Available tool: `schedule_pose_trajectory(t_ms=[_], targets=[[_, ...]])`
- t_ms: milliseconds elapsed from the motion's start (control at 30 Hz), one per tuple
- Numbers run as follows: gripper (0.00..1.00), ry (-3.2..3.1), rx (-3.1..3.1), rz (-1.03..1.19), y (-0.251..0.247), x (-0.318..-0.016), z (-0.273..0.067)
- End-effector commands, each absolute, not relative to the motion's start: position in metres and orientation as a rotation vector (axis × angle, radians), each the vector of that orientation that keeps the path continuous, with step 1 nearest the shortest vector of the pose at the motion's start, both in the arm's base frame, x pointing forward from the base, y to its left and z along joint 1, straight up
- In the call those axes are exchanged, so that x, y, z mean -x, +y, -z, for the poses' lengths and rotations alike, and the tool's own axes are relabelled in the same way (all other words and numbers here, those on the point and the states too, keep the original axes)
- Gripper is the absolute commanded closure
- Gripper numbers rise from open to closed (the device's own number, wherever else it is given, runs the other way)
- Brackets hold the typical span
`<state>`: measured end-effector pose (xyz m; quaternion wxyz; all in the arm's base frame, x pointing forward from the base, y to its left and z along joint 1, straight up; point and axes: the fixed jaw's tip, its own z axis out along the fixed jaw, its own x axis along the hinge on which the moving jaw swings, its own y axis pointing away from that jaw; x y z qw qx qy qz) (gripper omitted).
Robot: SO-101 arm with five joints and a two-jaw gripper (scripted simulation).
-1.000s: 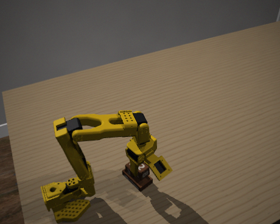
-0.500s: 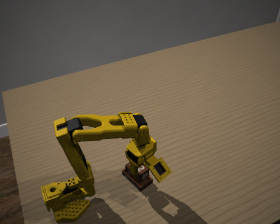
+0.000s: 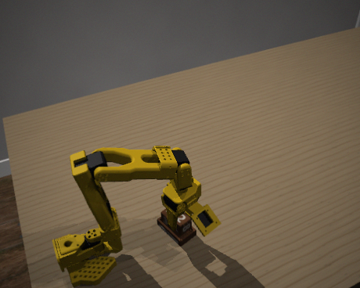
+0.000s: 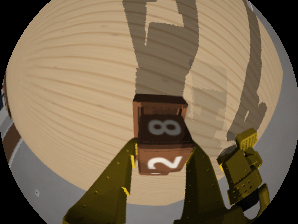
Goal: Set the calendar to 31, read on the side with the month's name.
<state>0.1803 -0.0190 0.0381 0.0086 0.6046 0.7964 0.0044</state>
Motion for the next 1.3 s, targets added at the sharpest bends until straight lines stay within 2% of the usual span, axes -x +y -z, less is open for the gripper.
schedule_pose_trajectory(t_ms=[0, 1267], targets=[[1.0, 2.49, -1.851, -0.035, -0.018, -0.184, -0.039], [1.0, 2.49, -1.851, -0.035, -0.018, -0.184, -0.027]])
